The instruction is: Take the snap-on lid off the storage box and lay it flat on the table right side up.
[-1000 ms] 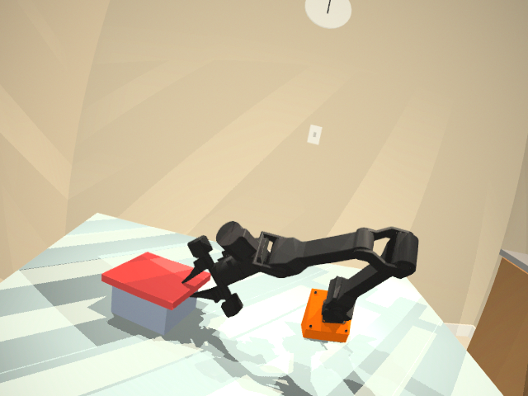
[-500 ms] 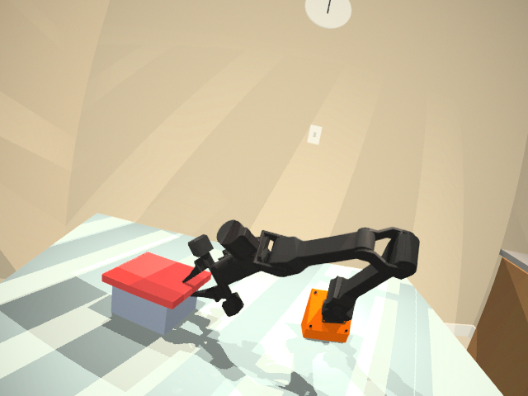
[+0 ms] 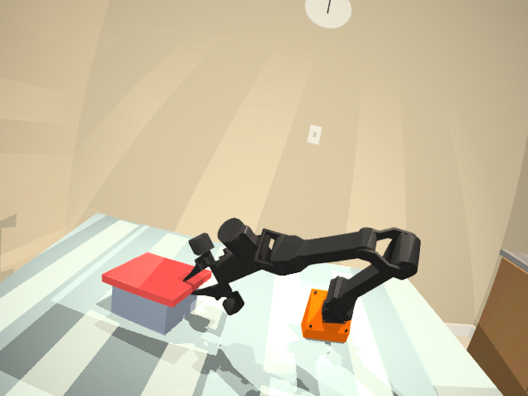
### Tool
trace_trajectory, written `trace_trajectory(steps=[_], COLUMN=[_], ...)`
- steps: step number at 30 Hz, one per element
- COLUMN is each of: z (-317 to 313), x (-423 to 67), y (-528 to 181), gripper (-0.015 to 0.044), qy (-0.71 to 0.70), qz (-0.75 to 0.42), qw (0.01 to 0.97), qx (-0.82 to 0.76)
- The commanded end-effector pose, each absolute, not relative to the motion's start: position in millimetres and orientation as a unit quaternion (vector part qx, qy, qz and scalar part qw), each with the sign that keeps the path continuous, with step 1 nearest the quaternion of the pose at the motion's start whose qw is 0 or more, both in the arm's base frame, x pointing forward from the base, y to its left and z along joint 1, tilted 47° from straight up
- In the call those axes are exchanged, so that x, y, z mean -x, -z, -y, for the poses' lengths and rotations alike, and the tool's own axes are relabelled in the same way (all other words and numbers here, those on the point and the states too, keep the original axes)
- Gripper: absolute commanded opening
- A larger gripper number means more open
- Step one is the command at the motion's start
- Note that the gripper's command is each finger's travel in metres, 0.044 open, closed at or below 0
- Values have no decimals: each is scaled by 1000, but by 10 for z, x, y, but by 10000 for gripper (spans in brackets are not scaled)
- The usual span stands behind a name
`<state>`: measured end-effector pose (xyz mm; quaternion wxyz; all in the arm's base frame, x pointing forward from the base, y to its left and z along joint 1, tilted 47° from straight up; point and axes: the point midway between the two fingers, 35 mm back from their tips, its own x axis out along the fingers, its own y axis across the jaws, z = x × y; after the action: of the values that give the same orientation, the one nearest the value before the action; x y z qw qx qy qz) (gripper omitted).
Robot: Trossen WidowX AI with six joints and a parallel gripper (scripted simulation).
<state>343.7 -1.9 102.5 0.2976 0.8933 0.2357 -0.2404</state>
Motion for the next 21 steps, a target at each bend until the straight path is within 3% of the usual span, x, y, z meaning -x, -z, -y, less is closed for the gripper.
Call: trace_trajectory(steps=[1, 21], z=[37, 64], x=[-3435, -3434], y=[-1035, -1065], gripper=[0, 0], qy=[240, 240], qz=[-235, -235], qw=[298, 298], qx=[-893, -893])
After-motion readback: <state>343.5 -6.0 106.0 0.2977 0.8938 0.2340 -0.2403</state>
